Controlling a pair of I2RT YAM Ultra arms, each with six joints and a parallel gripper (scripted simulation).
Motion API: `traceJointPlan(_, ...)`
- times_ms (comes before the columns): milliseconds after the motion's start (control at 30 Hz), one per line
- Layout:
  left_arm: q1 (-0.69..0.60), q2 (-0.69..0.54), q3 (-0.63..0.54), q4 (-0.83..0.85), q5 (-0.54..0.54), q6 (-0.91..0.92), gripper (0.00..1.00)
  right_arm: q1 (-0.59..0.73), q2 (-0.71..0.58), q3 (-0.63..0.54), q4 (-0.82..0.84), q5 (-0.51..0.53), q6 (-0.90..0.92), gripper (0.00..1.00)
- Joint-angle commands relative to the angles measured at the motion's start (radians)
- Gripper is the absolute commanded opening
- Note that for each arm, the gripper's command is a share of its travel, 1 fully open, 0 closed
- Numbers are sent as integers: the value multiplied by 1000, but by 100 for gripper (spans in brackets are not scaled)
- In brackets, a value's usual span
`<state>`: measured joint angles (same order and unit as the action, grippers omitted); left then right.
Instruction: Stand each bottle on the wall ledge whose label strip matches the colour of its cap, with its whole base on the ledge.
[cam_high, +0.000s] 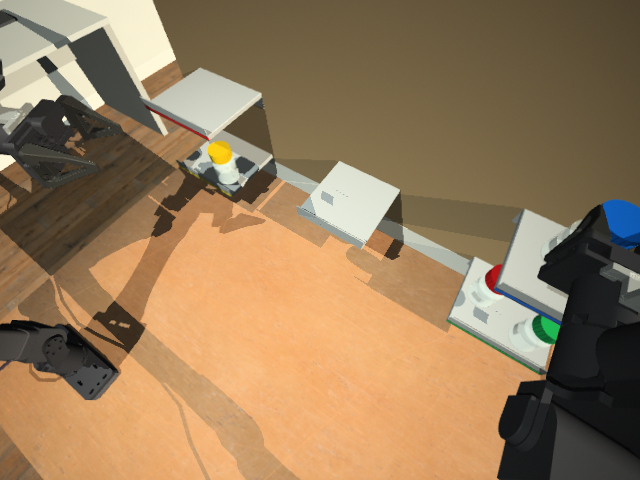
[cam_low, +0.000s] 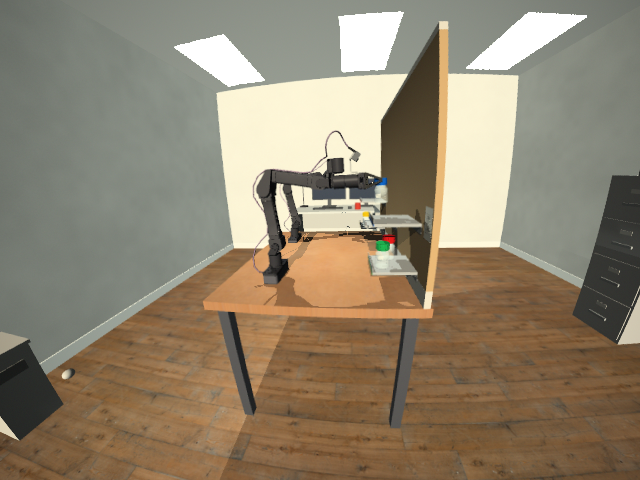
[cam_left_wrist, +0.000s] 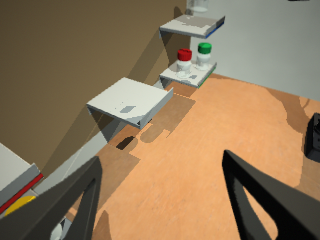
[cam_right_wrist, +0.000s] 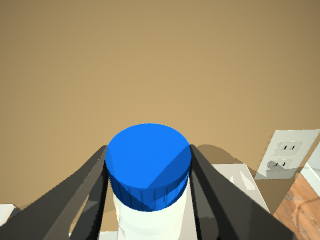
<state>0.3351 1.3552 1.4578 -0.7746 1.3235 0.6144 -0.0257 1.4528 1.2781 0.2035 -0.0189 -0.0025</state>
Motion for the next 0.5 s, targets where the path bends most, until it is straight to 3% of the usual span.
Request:
traceJointPlan(0,5,-1,23,-23,24,10,87,9,-2,-49,138,12,-8,49)
traceJointPlan(467,5,-1,23,-23,24,10,87,10,-2,-72,129,3,-8,49)
